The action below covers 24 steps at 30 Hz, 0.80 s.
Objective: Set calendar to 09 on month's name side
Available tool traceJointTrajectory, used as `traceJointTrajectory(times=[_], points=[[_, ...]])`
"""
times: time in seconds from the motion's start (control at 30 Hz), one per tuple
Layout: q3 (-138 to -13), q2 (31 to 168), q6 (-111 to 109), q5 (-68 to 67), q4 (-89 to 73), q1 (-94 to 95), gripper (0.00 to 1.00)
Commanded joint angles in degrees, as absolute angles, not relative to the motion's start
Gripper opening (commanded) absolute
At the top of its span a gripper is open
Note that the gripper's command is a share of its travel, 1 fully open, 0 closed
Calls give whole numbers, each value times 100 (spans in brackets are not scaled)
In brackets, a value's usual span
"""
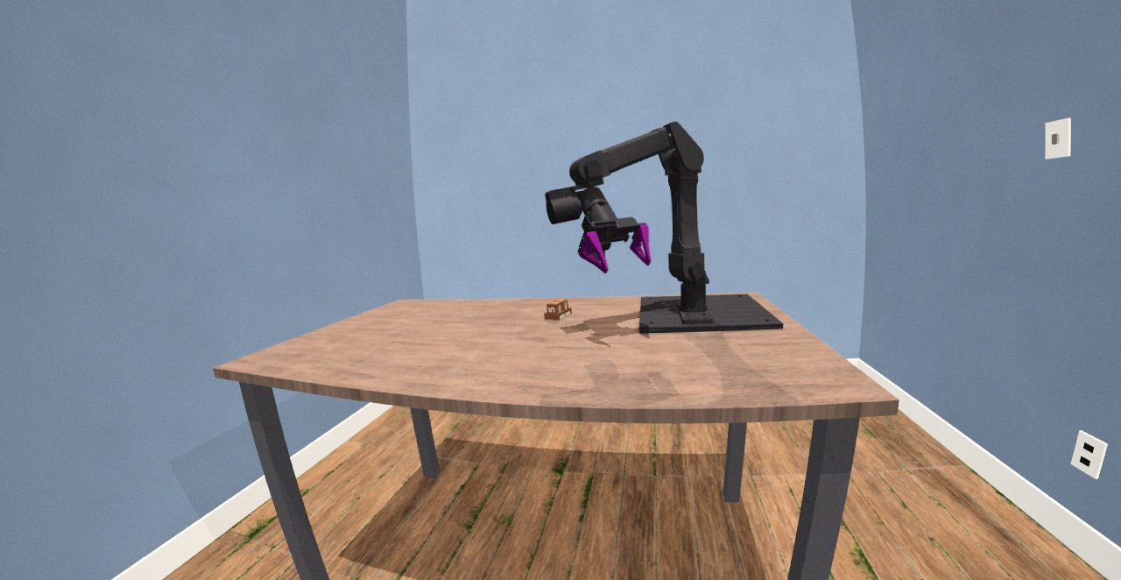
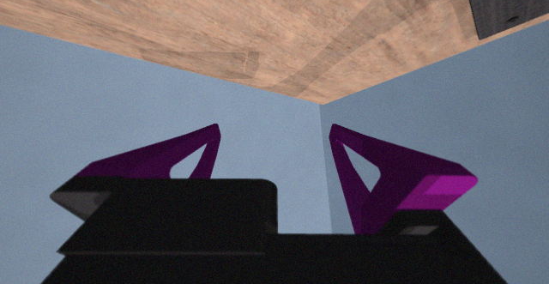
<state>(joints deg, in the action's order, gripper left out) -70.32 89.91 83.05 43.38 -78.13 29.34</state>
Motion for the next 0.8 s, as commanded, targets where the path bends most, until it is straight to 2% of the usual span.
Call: traceJointTrajectory(times=[0.0,0.6,0.77], points=[[-7057,8966,8305,4343,-7812,2933,100],[-7105,8955,8314,4321,-7815,2908,100],[-7739,9346,8551,3528,-7929,2196,100]])
